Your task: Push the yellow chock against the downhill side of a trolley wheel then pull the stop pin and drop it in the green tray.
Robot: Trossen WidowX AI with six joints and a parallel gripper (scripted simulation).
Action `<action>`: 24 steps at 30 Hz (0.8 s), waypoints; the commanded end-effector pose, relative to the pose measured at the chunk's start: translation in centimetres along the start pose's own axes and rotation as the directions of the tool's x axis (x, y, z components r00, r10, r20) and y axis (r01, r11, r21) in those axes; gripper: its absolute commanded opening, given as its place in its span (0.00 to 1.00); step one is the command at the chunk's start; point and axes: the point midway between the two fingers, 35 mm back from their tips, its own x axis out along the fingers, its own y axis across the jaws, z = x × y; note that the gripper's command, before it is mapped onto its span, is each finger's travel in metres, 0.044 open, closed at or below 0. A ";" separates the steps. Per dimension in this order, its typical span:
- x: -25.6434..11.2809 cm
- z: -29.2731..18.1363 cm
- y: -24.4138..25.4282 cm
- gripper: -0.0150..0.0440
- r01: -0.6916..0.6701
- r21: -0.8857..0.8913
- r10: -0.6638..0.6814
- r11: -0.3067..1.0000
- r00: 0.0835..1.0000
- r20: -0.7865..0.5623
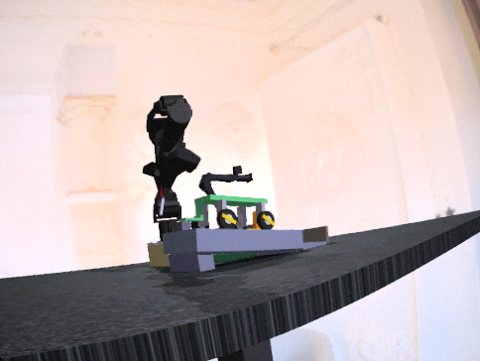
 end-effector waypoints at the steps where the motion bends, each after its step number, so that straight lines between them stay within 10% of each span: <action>1: 0.0 0.0 1.4 0.25 0.004 -0.001 -0.004 1.000 1.000 0.002; 24: -0.4 4.4 3.2 0.25 0.003 -0.001 -0.003 1.000 1.000 0.006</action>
